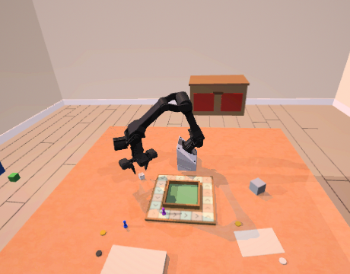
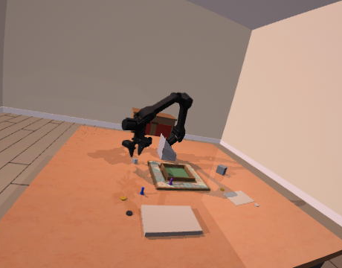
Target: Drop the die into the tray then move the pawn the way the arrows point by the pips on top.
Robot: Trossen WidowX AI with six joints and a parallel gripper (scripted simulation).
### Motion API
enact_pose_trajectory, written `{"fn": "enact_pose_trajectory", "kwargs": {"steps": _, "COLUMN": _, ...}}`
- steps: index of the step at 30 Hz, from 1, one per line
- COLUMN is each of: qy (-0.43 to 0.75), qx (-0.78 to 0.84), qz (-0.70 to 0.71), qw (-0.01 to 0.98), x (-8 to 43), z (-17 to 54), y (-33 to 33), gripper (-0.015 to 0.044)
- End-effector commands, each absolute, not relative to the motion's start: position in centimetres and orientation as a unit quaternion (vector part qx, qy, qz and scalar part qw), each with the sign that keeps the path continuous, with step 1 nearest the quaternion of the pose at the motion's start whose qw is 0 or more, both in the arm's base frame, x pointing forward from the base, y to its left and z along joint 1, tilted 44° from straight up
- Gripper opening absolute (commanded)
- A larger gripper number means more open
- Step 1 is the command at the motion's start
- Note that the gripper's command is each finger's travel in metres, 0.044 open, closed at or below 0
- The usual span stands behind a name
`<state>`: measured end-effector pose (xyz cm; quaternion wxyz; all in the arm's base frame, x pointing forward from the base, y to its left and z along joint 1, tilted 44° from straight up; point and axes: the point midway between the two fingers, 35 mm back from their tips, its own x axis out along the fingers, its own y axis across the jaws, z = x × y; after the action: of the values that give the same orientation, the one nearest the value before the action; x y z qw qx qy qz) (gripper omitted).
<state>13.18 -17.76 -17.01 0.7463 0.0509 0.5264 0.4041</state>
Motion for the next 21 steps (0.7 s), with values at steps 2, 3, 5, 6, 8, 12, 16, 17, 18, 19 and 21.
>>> {"fn": "enact_pose_trajectory", "kwargs": {"steps": 2, "qy": 0.525, "qx": 0.055, "qz": 0.405, "qw": 0.746, "x": 13.2, "z": -17.6, "y": -17.0, "gripper": 0.0275}}
{"fn": "enact_pose_trajectory", "kwargs": {"steps": 3, "qy": 0.525, "qx": 0.055, "qz": 0.405, "qw": 0.746, "x": 13.3, "z": -17.7, "y": -16.9, "gripper": 0.0275}}
{"fn": "enact_pose_trajectory", "kwargs": {"steps": 5, "qy": 0.525, "qx": 0.055, "qz": 0.405, "qw": 0.746, "x": 13.3, "z": -17.9, "y": -16.7, "gripper": 0.0275}}
{"fn": "enact_pose_trajectory", "kwargs": {"steps": 6, "qy": 0.525, "qx": 0.055, "qz": 0.405, "qw": 0.746, "x": 13.3, "z": -18.0, "y": -16.6, "gripper": 0.0275}}
{"fn": "enact_pose_trajectory", "kwargs": {"steps": 8, "qy": 0.525, "qx": 0.055, "qz": 0.405, "qw": 0.746, "x": 13.4, "z": -18.3, "y": -16.4, "gripper": 0.0275}}
{"fn": "enact_pose_trajectory", "kwargs": {"steps": 12, "qy": 0.525, "qx": 0.055, "qz": 0.405, "qw": 0.747, "x": 13.4, "z": -18.7, "y": -15.9, "gripper": 0.0275}}
{"fn": "enact_pose_trajectory", "kwargs": {"steps": 16, "qy": 0.525, "qx": 0.055, "qz": 0.405, "qw": 0.747, "x": 13.5, "z": -19.2, "y": -15.5, "gripper": 0.0275}}
{"fn": "enact_pose_trajectory", "kwargs": {"steps": 17, "qy": 0.525, "qx": 0.055, "qz": 0.405, "qw": 0.747, "x": 13.5, "z": -19.2, "y": -15.5, "gripper": 0.0275}}
{"fn": "enact_pose_trajectory", "kwargs": {"steps": 18, "qy": 0.525, "qx": 0.055, "qz": 0.405, "qw": 0.747, "x": 13.5, "z": -19.2, "y": -15.4, "gripper": 0.0275}}
{"fn": "enact_pose_trajectory", "kwargs": {"steps": 19, "qy": 0.525, "qx": 0.055, "qz": 0.405, "qw": 0.747, "x": 13.5, "z": -19.2, "y": -15.4, "gripper": 0.0249}}
{"fn": "enact_pose_trajectory", "kwargs": {"steps": 21, "qy": 0.525, "qx": 0.055, "qz": 0.405, "qw": 0.747, "x": 13.5, "z": -19.2, "y": -15.4, "gripper": 0.0196}}
